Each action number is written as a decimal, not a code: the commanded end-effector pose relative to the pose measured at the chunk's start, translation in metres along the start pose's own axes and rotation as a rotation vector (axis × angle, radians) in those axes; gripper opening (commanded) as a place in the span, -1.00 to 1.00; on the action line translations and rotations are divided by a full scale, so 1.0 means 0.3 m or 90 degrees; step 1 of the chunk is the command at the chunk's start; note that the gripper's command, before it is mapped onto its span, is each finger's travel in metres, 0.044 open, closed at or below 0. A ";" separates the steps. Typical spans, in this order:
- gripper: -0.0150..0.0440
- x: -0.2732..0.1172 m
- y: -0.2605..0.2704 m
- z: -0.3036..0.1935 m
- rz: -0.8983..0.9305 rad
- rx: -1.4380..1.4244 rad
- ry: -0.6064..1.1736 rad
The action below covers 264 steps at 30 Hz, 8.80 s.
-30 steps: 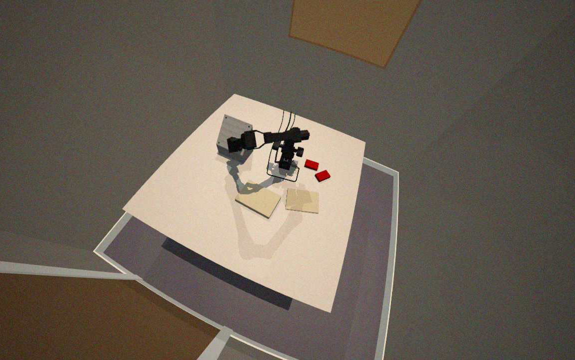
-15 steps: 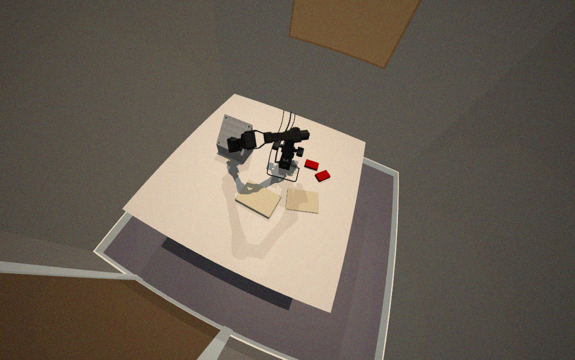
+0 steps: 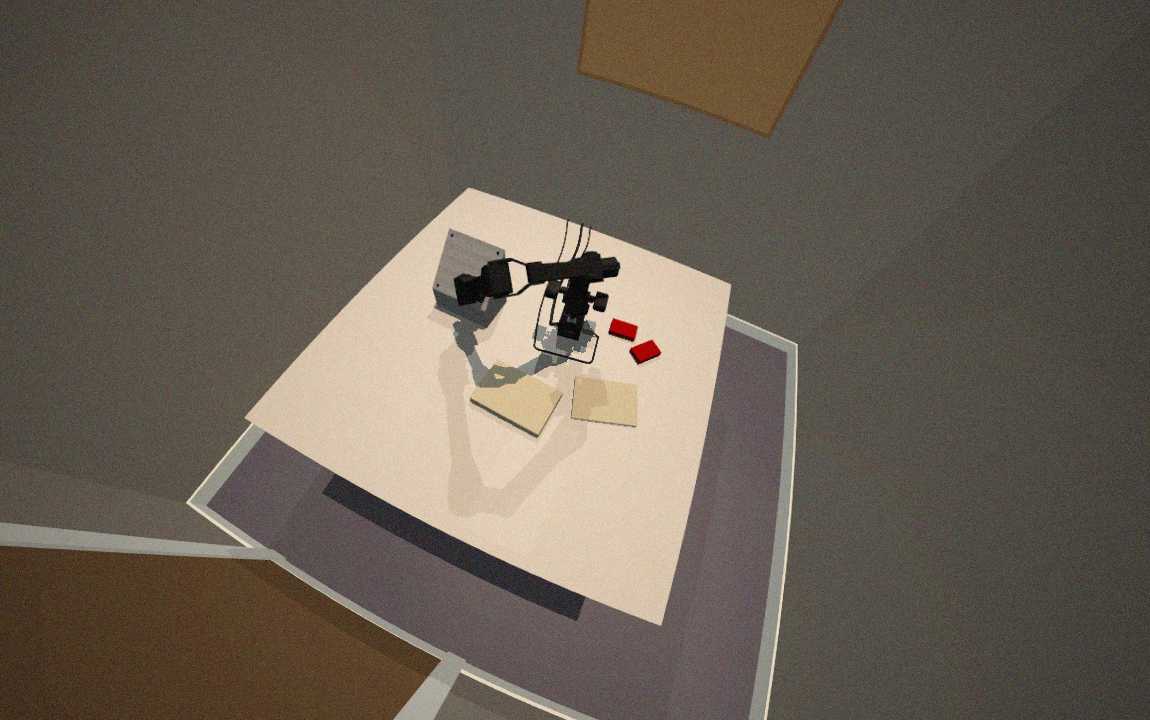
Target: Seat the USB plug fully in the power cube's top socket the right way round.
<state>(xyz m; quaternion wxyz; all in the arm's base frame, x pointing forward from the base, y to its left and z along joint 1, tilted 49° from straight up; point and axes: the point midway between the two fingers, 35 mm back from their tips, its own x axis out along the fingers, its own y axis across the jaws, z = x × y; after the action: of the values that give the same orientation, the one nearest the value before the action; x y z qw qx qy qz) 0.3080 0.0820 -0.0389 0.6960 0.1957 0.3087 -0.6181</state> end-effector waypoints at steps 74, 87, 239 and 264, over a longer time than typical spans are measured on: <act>-0.49 -0.060 0.000 -0.001 0.001 -0.725 0.000; -0.49 -0.061 0.001 -0.001 0.001 -0.942 0.000; -0.49 -0.031 0.000 -0.006 0.000 -1.999 -0.001; -0.49 -0.021 0.000 -0.008 0.000 -1.999 -0.001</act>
<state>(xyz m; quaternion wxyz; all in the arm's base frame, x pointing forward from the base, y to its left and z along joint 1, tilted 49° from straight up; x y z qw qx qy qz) 0.3066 0.0891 -0.0360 0.1987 -0.6943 0.6189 0.3090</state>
